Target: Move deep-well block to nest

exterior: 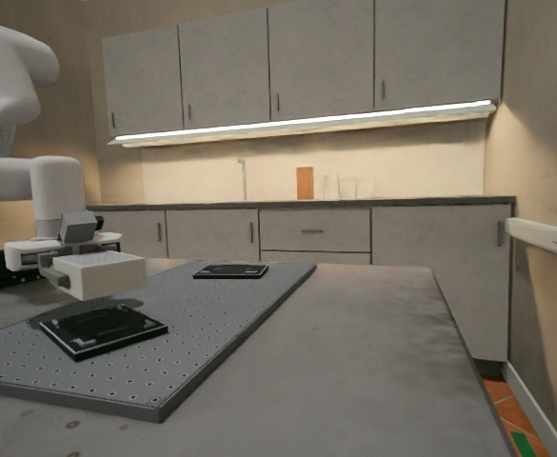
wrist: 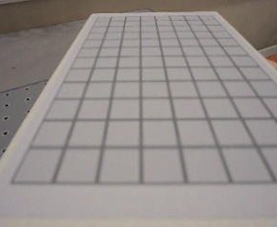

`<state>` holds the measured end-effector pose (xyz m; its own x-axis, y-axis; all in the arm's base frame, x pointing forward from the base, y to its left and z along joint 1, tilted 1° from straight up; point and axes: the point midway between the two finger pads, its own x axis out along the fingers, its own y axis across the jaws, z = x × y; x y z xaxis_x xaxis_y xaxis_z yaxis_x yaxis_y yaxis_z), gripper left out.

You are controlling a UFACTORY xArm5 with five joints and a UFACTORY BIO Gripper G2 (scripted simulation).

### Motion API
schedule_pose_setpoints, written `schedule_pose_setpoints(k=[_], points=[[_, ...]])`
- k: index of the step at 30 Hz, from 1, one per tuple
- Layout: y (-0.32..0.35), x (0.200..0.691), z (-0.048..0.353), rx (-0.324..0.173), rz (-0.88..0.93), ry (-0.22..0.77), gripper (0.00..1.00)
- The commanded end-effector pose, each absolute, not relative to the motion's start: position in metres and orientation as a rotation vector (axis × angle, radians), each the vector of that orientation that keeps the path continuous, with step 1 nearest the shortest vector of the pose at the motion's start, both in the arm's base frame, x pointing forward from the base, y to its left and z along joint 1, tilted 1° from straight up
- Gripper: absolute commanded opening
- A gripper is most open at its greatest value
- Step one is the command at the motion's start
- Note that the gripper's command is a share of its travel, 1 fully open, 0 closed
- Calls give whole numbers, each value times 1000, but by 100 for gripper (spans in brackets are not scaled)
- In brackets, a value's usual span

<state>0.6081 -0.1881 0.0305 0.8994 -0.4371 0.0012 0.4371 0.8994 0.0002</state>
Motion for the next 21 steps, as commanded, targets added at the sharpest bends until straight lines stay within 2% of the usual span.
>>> schedule_pose_setpoints(k=[1, 21], points=[[-188, 609, 26, -10, -452, -5, 0], [-189, 609, -4, -10, -452, -4, 0]])
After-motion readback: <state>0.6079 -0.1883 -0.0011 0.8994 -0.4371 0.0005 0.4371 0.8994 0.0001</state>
